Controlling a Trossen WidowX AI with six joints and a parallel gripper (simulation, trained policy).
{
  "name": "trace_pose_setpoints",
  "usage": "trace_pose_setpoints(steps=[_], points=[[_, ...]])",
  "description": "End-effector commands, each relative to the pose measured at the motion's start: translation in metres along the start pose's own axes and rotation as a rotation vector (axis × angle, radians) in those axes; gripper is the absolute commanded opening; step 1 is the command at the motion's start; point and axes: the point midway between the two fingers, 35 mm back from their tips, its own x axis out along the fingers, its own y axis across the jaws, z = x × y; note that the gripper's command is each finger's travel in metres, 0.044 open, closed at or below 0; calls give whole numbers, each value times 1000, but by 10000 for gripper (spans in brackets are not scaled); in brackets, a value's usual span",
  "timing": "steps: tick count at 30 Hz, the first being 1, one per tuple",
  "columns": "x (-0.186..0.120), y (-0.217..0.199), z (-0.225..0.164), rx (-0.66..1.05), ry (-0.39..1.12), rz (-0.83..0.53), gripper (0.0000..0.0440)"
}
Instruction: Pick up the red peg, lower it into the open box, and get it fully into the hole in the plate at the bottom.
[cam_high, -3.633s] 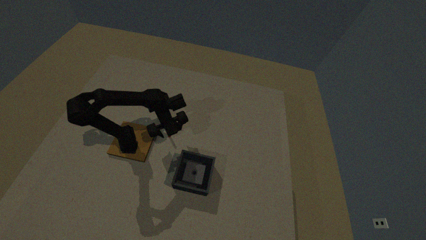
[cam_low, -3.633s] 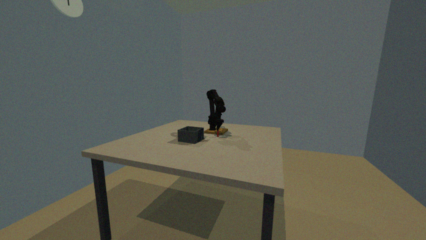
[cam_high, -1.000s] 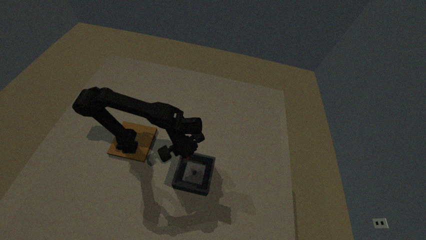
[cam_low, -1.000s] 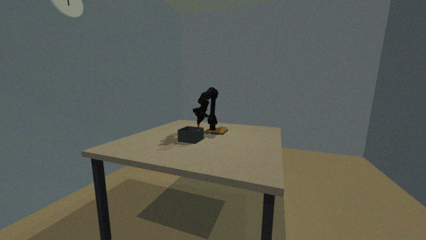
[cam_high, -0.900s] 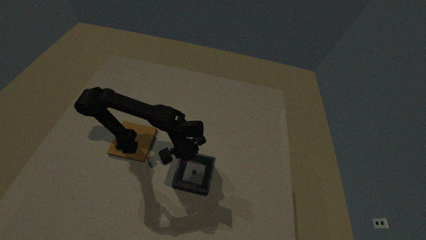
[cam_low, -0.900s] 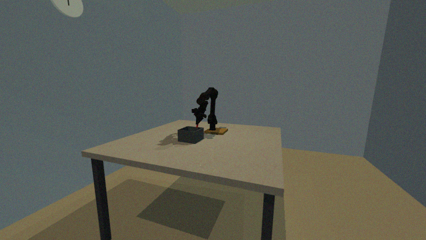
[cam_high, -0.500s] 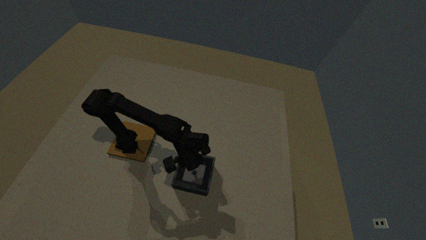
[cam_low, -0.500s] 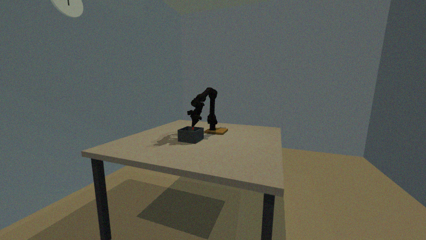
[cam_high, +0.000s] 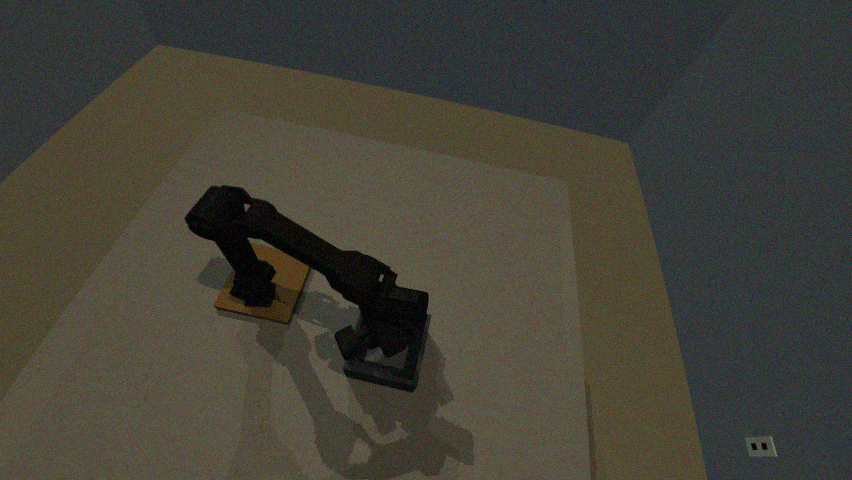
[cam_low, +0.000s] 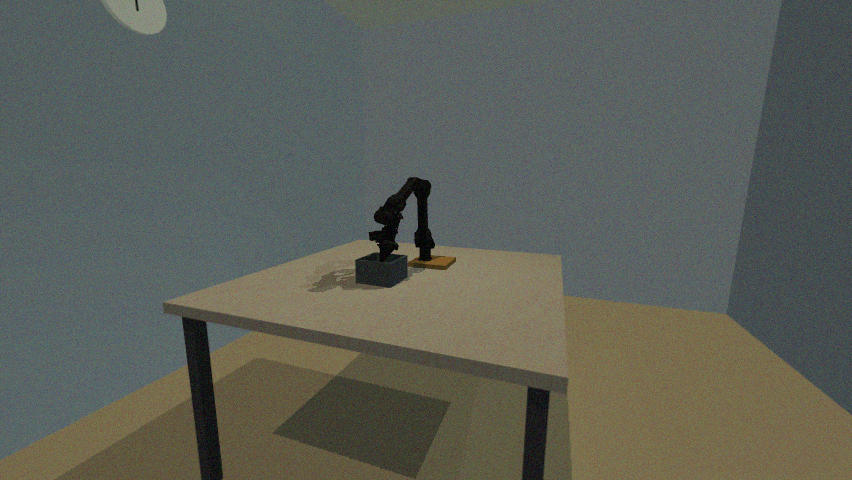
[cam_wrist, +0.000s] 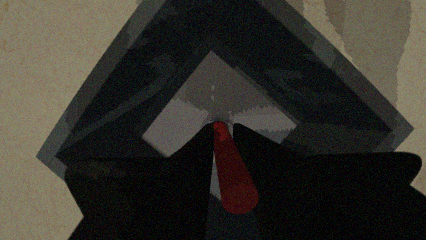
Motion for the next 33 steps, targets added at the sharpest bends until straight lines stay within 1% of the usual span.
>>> trace_pose_setpoints(steps=[1,2,5,18,33], points=[[8,0,2,-24,16,-16,133],[10,-1,2,-33,21,-23,147],[12,0,5,-49,28,-36,152],[10,18,34,-114,32,-34,131],[18,17,58,-158,68,-59,116]])
